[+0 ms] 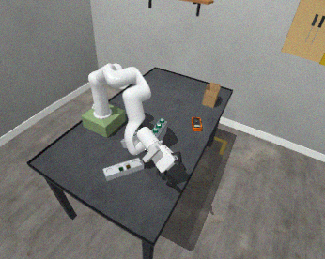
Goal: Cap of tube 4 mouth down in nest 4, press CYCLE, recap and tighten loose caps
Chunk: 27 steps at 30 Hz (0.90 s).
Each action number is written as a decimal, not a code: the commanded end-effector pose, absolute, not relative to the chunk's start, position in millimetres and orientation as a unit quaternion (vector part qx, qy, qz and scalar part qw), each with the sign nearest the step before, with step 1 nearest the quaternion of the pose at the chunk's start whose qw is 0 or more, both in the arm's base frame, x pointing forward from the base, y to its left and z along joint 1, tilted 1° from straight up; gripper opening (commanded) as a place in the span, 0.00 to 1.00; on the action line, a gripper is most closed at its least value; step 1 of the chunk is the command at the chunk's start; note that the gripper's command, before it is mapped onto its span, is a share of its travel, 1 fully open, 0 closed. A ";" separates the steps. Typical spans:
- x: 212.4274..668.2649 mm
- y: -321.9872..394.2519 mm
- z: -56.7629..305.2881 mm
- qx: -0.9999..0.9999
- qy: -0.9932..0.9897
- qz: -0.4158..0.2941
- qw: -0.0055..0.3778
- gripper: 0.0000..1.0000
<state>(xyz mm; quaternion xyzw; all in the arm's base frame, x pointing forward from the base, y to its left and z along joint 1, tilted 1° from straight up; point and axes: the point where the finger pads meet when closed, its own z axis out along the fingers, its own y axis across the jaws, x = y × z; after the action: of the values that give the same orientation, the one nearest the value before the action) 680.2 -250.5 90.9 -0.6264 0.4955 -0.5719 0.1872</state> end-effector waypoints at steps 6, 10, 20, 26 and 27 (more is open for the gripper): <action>681.1 -250.9 93.7 -0.625 0.495 -0.574 0.188 1.00; 681.1 -250.9 93.7 -0.625 0.495 -0.574 0.188 1.00; 681.1 -250.9 93.7 -0.625 0.495 -0.574 0.188 0.46; 681.1 -250.9 93.7 -0.625 0.495 -0.574 0.188 0.46; 681.1 -250.9 93.7 -0.625 0.495 -0.574 0.188 0.46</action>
<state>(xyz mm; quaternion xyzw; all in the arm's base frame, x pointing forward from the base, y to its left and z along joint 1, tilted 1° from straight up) 680.2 -250.5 90.9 -0.6264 0.4955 -0.5719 0.1872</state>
